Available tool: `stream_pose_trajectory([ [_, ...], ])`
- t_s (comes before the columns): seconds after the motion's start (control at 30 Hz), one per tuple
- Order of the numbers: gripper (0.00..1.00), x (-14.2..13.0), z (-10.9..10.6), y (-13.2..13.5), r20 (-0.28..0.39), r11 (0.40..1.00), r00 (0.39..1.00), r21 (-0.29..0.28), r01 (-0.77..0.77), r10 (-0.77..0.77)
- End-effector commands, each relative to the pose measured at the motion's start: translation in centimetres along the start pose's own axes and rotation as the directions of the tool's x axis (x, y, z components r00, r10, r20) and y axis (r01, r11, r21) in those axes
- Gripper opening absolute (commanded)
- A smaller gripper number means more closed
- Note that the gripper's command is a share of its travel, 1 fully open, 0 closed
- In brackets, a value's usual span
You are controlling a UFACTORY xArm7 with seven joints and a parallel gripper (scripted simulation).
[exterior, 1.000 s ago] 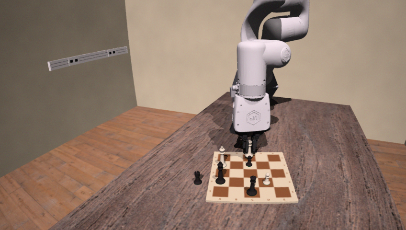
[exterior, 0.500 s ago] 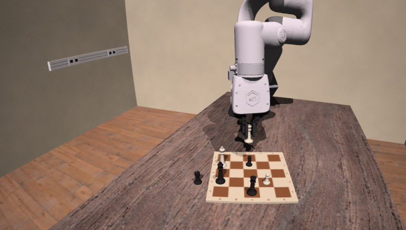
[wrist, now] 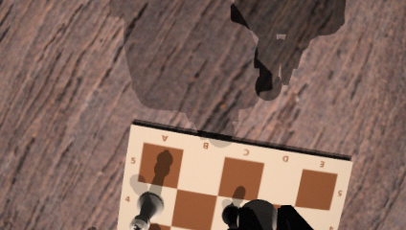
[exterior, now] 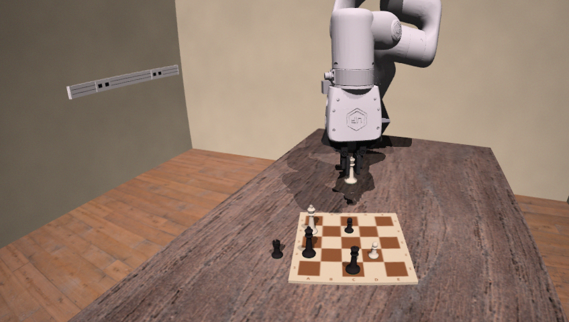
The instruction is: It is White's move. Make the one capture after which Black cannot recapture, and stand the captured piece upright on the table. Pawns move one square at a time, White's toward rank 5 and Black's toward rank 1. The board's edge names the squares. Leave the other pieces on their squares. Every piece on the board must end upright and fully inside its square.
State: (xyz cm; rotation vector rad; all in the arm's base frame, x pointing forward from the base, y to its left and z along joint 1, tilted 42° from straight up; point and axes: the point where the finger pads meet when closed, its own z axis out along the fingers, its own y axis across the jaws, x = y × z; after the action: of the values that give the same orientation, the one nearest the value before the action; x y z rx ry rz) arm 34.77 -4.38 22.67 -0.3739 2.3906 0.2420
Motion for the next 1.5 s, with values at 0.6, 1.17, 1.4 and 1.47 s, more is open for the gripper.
stream_pose_trajectory([
  [0.6,0.00,-8.7,-0.3,6.3,-0.001,0.984,0.984,0.000,-0.181,0.181],
  [1.17,0.00,-8.7,0.7,6.3,-0.001,0.984,0.984,0.001,-0.181,0.181],
  [1.4,0.00,-8.7,3.7,6.3,-0.001,0.984,0.984,0.001,-0.181,0.181],
  [1.47,0.00,-8.8,4.8,6.3,-0.001,0.984,0.984,0.001,-0.181,0.181],
])
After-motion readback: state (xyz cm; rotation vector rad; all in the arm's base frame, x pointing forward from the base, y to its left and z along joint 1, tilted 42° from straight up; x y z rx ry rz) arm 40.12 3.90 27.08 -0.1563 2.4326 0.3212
